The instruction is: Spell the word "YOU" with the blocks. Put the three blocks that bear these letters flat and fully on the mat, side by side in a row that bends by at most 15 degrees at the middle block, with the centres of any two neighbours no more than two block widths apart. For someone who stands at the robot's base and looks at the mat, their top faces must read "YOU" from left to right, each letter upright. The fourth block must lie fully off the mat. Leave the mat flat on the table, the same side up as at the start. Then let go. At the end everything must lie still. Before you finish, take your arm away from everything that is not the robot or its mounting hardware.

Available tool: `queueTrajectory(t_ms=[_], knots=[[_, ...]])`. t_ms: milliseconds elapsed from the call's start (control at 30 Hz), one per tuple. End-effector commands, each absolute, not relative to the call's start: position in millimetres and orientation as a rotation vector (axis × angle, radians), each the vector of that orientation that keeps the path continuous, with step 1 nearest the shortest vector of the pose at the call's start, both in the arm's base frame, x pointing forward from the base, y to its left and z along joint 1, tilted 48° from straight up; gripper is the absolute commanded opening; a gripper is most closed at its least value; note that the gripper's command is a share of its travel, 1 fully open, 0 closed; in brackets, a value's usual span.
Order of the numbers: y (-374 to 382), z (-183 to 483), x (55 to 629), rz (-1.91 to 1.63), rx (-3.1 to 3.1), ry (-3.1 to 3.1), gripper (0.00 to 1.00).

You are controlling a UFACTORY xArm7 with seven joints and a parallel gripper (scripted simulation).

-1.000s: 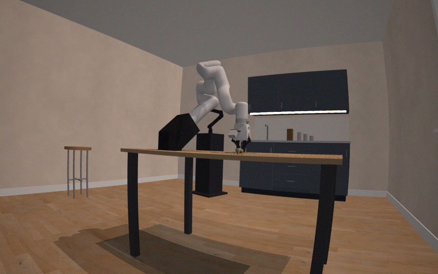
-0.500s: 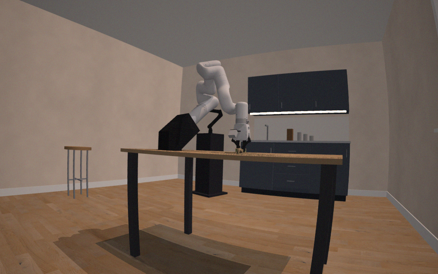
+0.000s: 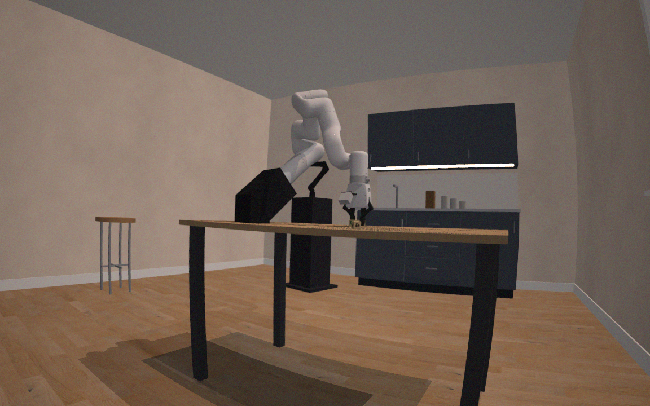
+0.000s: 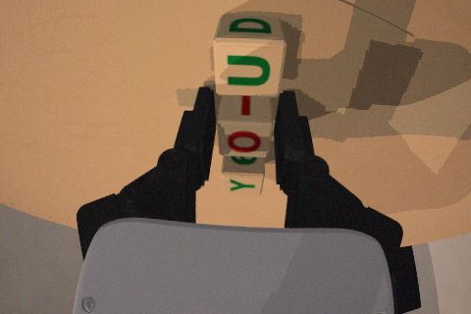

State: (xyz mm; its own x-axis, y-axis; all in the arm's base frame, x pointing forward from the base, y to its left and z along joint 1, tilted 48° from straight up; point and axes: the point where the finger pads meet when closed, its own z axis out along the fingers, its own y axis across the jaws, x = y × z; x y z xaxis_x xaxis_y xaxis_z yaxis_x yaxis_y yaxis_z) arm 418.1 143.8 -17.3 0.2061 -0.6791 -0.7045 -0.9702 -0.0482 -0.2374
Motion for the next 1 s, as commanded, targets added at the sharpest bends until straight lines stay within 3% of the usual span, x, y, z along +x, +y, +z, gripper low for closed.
queueTrajectory(t_ms=[0,33,967], knots=[[143,-17,419,0.535,-1.795,1.542,0.38],[143,-17,419,0.535,-1.795,1.542,0.42],[107,15,413,0.535,-1.795,1.542,0.42]])
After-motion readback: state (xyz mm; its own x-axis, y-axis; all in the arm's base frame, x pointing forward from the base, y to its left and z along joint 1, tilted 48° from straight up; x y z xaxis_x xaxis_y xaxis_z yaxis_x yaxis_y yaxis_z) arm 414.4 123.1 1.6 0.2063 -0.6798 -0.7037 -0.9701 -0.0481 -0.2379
